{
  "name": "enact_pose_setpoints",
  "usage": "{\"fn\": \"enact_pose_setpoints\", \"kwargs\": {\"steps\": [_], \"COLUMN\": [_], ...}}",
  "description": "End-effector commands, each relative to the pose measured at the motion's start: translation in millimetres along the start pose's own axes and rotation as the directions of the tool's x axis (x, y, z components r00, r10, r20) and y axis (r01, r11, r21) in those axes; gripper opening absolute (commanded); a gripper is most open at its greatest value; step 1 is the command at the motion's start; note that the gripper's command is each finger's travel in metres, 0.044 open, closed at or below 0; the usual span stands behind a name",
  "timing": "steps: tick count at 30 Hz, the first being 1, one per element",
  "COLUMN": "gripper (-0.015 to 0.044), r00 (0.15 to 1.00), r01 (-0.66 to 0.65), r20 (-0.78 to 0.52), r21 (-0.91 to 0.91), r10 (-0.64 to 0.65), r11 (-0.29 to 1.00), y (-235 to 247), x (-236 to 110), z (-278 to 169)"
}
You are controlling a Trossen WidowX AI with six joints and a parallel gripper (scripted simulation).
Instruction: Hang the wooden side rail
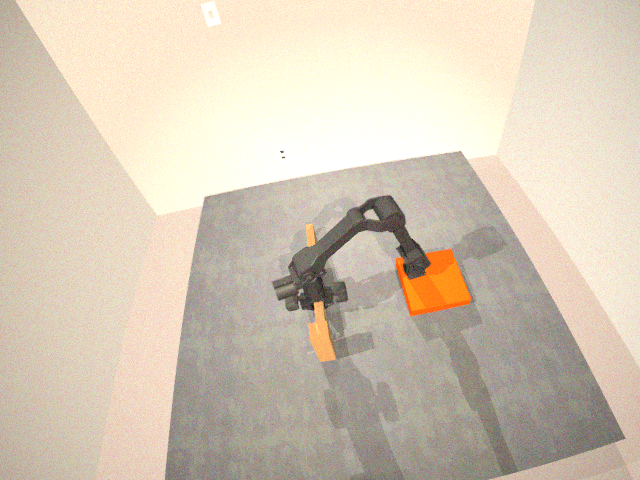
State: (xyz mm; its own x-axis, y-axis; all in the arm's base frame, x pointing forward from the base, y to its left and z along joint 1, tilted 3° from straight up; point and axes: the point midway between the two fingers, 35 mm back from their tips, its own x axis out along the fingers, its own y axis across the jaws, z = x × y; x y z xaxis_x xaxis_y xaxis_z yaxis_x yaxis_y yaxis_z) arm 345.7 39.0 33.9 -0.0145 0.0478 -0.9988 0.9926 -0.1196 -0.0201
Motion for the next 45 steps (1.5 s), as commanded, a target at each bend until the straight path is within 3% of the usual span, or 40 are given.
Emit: {"fn": "enact_pose_setpoints", "kwargs": {"steps": [1, 45], "gripper": [0.0000, 0.0000], "r00": [1.000, 1.000], "r01": [-0.010, -0.010], "r20": [-0.004, -0.004], "r21": [0.002, 0.002], "r10": [0.010, 0.010], "r11": [1.000, 1.000], "y": [3.8, 2.8], "x": [-2.7, -3.3], "z": [-2.1, -6.7]}}
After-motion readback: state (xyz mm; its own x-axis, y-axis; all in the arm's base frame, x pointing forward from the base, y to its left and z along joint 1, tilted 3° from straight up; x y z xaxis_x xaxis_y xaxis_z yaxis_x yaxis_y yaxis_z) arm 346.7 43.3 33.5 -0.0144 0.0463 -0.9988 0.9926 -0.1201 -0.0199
